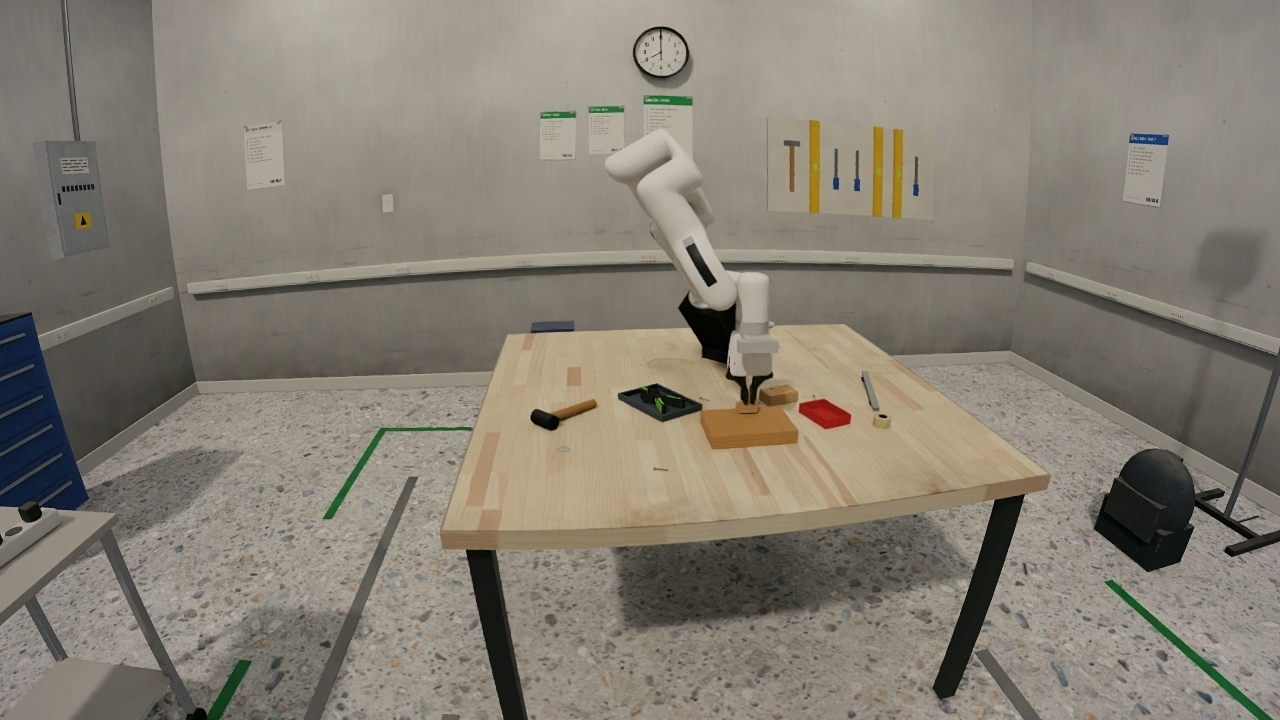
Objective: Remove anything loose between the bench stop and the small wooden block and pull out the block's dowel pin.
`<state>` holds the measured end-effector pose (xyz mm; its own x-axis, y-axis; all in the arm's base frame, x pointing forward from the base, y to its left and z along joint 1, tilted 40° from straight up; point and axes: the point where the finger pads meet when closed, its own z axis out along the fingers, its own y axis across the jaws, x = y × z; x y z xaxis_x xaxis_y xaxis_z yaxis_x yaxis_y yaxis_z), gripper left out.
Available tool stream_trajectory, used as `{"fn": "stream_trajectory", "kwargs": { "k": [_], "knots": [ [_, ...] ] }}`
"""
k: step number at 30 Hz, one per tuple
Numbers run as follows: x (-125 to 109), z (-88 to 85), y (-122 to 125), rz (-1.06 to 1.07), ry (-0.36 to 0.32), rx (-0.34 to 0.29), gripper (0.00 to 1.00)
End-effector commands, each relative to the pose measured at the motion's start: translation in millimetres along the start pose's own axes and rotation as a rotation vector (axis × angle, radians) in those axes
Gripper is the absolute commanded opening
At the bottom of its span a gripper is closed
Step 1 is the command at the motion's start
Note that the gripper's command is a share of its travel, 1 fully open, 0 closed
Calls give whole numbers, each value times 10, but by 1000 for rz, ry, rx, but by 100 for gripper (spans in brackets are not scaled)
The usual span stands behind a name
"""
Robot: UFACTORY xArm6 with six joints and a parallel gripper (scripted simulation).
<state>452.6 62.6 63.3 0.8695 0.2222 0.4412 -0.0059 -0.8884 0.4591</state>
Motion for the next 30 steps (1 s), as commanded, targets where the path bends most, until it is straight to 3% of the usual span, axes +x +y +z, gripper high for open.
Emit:
{"fn": "stream_trajectory", "kwargs": {
  "k": [1, 30],
  "knots": [
    [8, -7, -2, -1, 2, 1, 0],
    [-37, -7, 5, -17, 2, 1, 0]
  ]
}}
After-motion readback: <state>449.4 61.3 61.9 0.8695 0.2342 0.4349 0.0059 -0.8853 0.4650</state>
